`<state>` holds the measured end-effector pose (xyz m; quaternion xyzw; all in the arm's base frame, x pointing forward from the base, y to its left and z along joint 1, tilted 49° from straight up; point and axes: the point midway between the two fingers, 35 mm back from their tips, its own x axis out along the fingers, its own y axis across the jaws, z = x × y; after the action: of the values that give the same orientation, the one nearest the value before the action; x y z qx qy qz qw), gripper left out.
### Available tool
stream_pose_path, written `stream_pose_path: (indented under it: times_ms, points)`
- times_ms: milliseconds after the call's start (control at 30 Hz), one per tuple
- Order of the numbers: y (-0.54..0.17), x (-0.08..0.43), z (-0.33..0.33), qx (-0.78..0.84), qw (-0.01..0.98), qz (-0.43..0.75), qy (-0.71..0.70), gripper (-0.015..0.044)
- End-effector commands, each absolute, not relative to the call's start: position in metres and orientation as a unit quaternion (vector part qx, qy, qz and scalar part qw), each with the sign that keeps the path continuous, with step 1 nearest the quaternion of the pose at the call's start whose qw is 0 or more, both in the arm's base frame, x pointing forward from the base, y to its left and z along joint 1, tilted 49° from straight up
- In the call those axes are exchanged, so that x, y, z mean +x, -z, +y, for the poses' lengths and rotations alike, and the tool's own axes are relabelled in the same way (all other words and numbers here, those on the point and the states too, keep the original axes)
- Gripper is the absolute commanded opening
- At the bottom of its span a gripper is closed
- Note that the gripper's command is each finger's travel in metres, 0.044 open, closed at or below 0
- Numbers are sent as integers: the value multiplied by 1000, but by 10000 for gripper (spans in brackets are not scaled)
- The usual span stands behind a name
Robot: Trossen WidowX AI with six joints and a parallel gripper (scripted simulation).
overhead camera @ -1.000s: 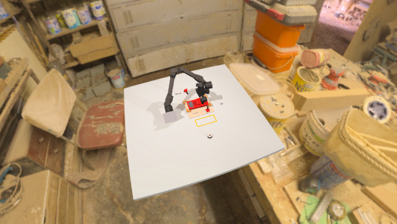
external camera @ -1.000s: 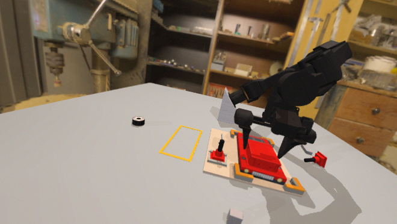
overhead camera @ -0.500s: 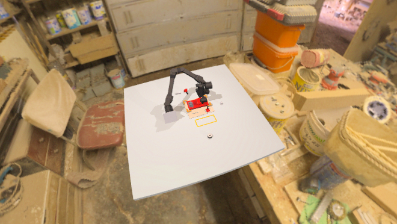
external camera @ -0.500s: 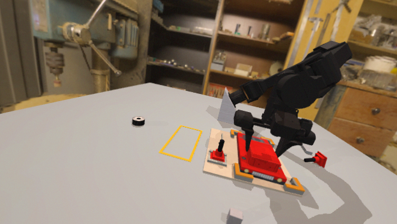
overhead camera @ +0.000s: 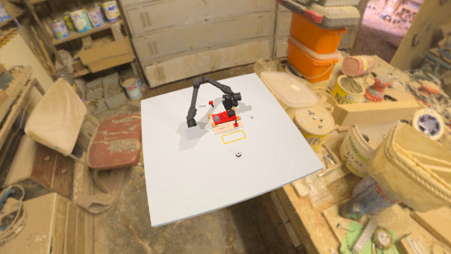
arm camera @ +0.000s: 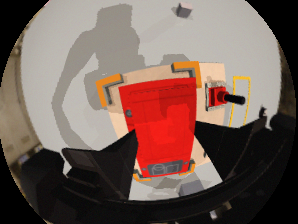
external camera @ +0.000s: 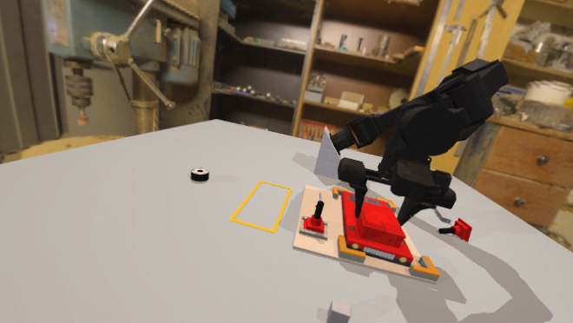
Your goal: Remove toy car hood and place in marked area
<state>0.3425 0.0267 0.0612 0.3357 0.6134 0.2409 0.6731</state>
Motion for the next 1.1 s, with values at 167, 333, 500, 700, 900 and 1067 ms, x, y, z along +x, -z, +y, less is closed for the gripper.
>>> stream_pose_path:
  times_ms: [167,333,500,700,900,1067]
  points:
    - [-65,342,21,335,675,612,-240,0]
    - [-68,342,18,335,675,612,-240,0]
    - [-70,342,16,335,675,612,-240,0]
    - [-72,341,13,335,674,613,-240,0]
    - [-75,340,10,336,674,613,-239,0]
    - [-77,340,8,336,674,613,-239,0]
